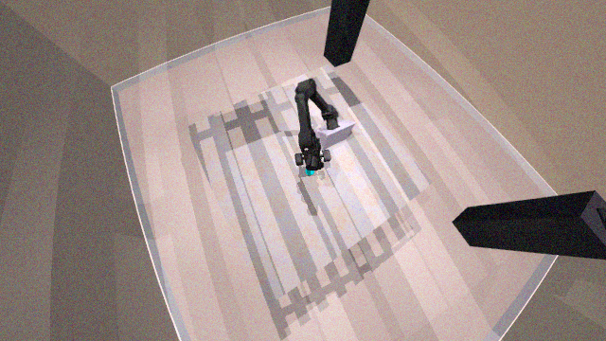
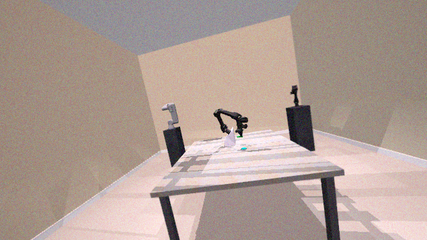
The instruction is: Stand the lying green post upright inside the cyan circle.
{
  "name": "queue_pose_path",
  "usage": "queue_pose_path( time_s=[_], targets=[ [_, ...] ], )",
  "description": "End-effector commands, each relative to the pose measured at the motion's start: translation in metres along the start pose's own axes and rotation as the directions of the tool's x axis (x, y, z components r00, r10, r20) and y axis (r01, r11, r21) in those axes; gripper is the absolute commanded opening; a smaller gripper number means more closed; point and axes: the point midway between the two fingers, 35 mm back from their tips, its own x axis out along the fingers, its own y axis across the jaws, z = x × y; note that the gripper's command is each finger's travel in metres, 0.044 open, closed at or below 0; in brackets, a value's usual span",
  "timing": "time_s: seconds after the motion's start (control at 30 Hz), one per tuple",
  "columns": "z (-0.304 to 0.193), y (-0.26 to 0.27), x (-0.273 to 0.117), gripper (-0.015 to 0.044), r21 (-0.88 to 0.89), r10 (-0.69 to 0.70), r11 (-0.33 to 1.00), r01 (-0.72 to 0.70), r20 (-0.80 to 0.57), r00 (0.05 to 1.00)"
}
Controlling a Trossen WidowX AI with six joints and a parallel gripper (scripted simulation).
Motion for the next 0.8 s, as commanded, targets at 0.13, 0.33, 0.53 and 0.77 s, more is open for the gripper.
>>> queue_pose_path(
  time_s=[0.13,0.33,0.53,0.77],
  targets=[
    [0.001,0.004,0.007,0.0023,-0.008,0.052,0.999,-0.052,0.036,0.998],
    [0.001,0.006,0.012,0.0023,-0.009,0.087,0.996,-0.087,0.065,0.994],
    [0.001,0.007,0.016,0.0023,-0.012,0.12,0.993,-0.12,0.096,0.988],
    [0.002,0.009,0.021,0.0023,-0.015,0.157,0.988,-0.156,0.134,0.978]
  ],
)
